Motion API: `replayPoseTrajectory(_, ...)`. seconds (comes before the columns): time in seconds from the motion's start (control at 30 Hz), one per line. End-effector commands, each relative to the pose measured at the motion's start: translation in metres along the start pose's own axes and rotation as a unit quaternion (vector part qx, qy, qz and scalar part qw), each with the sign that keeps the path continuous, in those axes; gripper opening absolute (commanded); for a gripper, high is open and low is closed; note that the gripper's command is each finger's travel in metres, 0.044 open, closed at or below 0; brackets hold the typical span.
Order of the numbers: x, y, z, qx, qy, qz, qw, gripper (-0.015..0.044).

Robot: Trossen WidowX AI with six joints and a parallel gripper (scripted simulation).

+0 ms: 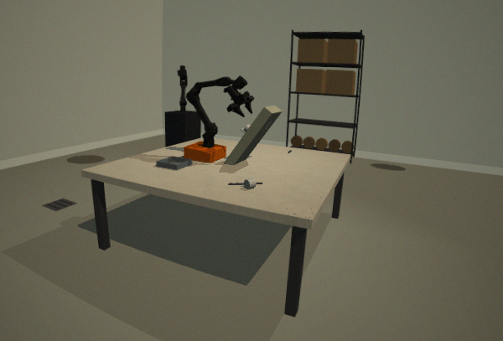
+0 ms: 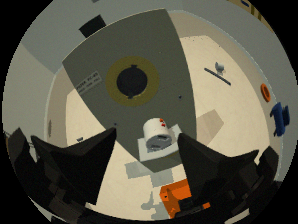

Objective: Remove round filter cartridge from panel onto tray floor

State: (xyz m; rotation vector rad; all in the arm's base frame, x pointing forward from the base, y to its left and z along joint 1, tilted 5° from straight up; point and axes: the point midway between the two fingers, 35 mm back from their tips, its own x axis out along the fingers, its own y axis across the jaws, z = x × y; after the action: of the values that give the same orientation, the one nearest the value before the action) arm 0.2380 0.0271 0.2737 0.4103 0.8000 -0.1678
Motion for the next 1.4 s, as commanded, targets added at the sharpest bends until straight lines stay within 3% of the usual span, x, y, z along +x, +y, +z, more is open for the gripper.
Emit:
replayPoseTrajectory(0.0,0.022,-0.017,-0.034,-0.251,0.072,-0.015,0.965,0.0305)
replayPoseTrajectory(1.37,0.071,-0.020,-0.040,-0.251,0.071,-0.015,0.965,0.0305)
